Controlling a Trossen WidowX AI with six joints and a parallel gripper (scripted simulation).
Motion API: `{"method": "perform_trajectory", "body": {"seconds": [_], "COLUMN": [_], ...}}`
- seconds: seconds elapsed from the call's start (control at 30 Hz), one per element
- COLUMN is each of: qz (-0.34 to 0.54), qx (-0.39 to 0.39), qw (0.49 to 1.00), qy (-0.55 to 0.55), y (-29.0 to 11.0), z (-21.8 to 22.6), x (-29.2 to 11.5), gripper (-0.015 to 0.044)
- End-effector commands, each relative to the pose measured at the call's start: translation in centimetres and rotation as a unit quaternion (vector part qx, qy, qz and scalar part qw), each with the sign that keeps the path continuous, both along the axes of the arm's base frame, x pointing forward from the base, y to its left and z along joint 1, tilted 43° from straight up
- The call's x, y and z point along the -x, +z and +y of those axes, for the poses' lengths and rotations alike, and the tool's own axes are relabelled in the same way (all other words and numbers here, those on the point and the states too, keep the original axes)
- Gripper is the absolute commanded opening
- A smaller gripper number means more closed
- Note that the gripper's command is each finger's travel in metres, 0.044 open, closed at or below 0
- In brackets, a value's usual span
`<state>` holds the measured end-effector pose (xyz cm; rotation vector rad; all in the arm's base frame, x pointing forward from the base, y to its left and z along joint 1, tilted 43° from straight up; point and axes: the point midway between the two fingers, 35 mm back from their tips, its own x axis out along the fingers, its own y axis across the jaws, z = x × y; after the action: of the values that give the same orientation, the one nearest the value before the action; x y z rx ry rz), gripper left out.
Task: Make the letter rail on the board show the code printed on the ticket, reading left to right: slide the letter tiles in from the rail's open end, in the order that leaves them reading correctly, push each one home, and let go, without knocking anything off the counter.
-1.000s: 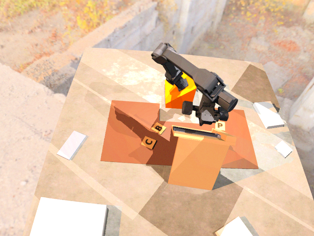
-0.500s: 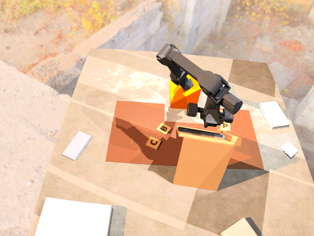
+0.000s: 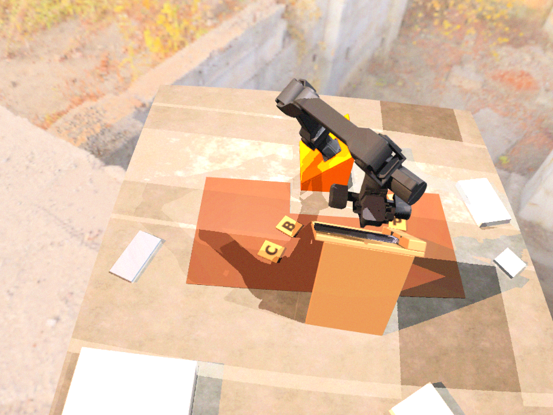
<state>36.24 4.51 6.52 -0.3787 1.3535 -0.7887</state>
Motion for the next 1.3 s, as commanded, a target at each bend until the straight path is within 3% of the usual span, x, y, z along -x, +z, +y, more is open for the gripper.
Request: {"method": "perform_trajectory", "body": {"seconds": [0.0,1.27], "qz": [-0.002,-0.002], "qx": [0.001,0.001], "qw": [1.000,1.000], "qy": [0.001,0.000], "y": [0.0,-0.7], "z": [-0.3,-1.0], "x": [-0.3,-1.0], "gripper": [0.0000,0.0000]}}
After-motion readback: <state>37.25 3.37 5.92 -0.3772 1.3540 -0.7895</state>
